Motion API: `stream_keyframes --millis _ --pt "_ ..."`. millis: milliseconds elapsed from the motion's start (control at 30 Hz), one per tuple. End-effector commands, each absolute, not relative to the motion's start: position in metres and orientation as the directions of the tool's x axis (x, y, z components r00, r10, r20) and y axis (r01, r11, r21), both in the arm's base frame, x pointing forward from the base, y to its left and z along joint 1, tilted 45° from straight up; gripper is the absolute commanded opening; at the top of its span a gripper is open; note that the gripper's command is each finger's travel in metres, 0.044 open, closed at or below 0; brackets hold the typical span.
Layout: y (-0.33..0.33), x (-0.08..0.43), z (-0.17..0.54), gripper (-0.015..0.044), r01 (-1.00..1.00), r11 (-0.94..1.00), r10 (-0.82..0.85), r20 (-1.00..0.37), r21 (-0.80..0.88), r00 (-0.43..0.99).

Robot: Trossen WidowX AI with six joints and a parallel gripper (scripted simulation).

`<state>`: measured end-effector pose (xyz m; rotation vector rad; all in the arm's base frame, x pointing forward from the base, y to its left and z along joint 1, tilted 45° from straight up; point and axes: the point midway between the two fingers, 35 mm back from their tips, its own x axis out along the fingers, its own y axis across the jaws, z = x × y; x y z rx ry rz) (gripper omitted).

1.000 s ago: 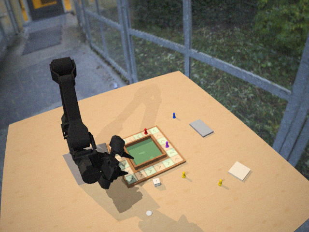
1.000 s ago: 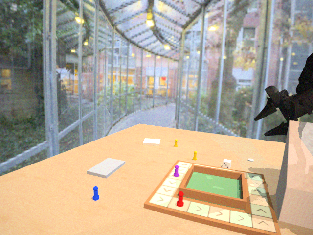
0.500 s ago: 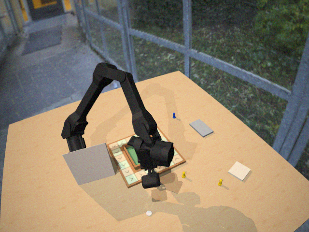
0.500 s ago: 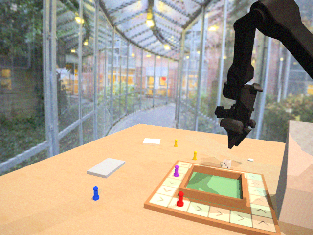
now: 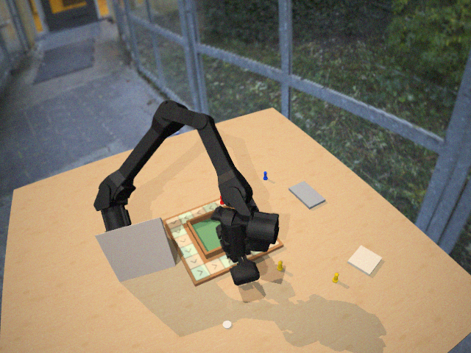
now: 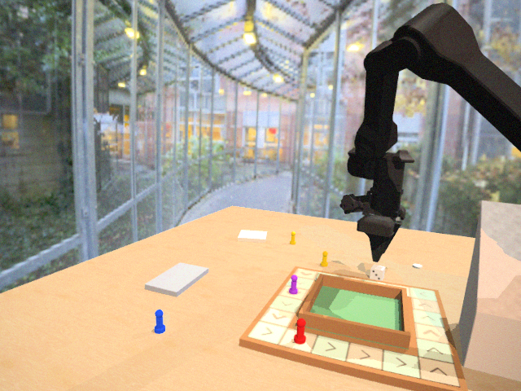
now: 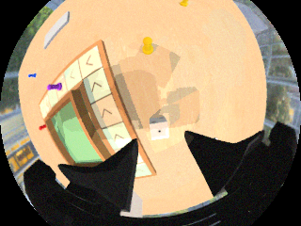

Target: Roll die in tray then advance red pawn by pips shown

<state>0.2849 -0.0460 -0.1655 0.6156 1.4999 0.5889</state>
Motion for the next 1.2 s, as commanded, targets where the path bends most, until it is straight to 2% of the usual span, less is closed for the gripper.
stream_keyframes --millis 0,733,933,1167 --pt "-0.041 0.284 -0.170 0.0275 0.022 0.718 0.696 -0.717 0.696 -0.011" --pt "-0.018 0.283 -0.193 0.0275 0.022 0.716 0.698 -0.716 0.698 -0.011" --pt "-0.018 0.283 -0.193 0.0118 0.022 0.716 0.698 -0.716 0.698 -0.011" --pt "-0.018 0.283 -0.193 0.0071 0.022 0.716 0.698 -0.716 0.698 -0.011"
